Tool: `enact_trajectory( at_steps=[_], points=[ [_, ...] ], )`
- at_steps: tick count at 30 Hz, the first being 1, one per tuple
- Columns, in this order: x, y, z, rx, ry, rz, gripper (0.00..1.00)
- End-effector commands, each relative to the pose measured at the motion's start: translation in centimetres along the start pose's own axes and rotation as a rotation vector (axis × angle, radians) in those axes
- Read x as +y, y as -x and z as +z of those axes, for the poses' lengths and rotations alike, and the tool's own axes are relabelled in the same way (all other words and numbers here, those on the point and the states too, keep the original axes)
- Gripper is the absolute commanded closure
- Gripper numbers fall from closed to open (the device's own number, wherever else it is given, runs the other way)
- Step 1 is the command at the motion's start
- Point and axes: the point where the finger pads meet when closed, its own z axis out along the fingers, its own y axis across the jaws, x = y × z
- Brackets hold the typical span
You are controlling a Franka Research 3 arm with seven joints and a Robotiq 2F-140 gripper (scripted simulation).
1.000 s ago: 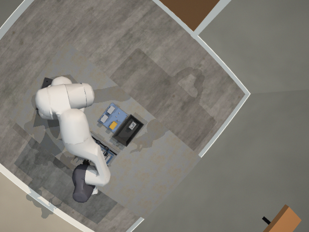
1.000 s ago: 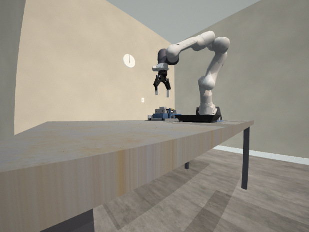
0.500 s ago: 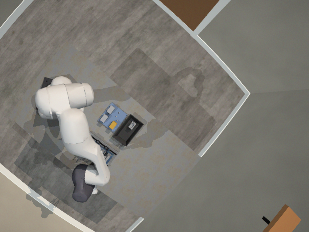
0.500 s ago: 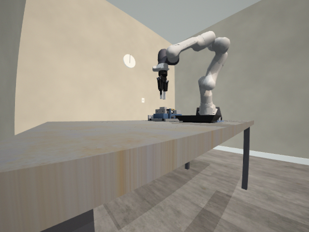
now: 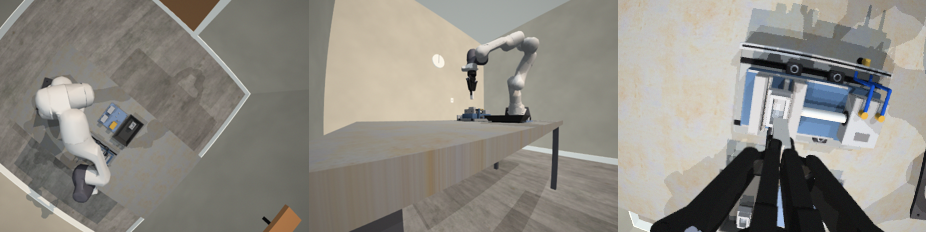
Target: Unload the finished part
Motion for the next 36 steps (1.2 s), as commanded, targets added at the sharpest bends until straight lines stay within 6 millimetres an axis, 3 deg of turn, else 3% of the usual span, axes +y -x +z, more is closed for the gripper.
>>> enact_trajectory(
  at_steps=[1,16,17,36],
  points=[
    [-0.05,0.02,0.0,0.001,-0.002,0.007,1.0],
    [-0.05,0.02,0.0,0.001,-0.002,0.007,1.0],
    [-0.05,0.02,0.0,0.001,-0.002,0.007,0.6],
    [-0.05,0.02,0.0,0.001,-0.002,0.007,0.6]
  ],
)
